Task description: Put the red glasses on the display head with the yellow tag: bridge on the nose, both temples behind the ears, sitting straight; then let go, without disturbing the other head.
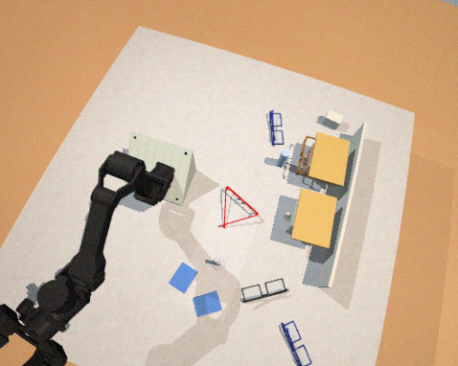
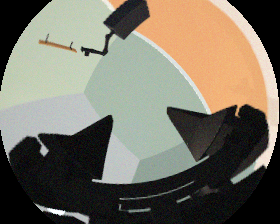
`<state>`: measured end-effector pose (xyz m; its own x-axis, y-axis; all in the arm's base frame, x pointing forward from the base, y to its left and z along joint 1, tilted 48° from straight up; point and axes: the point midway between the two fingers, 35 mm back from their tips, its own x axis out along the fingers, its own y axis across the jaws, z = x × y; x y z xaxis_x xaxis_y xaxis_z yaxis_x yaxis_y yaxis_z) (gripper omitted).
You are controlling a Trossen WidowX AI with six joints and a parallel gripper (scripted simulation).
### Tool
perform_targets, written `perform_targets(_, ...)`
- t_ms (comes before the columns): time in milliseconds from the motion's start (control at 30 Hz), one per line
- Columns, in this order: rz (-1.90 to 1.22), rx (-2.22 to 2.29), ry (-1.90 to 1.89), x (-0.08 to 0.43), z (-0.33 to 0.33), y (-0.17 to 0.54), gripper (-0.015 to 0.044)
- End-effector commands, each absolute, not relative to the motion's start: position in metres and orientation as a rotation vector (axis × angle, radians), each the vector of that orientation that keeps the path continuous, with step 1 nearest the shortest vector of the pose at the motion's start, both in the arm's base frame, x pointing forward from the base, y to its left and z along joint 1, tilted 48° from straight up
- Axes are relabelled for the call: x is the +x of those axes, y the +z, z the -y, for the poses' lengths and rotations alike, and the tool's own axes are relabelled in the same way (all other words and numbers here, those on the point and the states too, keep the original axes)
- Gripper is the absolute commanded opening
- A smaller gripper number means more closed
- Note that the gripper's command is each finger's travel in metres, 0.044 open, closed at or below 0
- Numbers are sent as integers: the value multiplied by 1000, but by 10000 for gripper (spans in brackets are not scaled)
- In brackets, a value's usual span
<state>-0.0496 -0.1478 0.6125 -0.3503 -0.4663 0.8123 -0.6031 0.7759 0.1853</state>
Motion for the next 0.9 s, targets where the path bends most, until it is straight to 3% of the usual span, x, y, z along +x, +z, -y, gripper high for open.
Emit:
perform_targets(0, 2008, 802, 180, -50, 148, 612, 426)
perform_targets(233, 2008, 802, 180, -50, 148, 612, 440)
perform_targets(533, 1922, 1066, -58, -3, 221, 579, 204)
perform_targets(867, 1612, 1370, -389, 101, 285, 514, 200)
